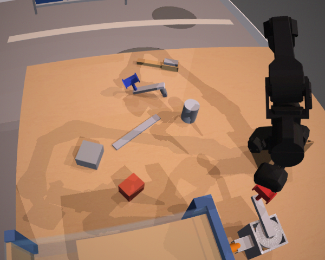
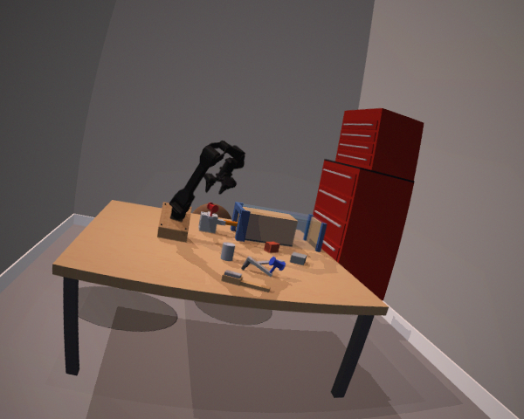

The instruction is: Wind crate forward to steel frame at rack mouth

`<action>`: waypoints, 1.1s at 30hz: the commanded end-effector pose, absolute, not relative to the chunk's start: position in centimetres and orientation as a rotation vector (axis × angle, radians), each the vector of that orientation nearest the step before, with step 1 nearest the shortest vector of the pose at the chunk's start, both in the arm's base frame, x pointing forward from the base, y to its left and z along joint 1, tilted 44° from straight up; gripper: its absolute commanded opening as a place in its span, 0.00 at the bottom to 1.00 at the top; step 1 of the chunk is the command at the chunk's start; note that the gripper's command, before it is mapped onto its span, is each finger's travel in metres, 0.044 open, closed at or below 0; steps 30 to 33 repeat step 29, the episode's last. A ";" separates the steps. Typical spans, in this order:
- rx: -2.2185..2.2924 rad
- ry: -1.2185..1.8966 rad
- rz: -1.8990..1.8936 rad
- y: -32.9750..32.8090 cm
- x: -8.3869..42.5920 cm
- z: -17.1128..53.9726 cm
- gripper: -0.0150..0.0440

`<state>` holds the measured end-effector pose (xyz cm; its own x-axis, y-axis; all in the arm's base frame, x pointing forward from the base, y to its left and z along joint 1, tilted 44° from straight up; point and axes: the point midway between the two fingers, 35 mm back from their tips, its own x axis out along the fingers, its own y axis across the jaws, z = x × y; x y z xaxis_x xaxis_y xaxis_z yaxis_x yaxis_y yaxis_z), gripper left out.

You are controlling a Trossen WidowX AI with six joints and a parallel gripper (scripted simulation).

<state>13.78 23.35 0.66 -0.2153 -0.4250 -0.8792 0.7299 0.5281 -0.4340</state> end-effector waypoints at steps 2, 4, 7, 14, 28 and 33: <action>0.299 1.439 -1.067 24.3 12.4 3.2 1.00; 0.290 1.434 -1.056 24.3 12.8 2.4 1.00; 0.253 1.383 -1.060 26.1 13.1 1.5 1.00; 0.152 1.219 -1.049 31.2 13.1 -2.6 1.00; 0.088 1.088 -1.016 34.1 12.0 -6.6 1.00; 0.088 1.088 -1.016 34.1 12.0 -6.6 1.00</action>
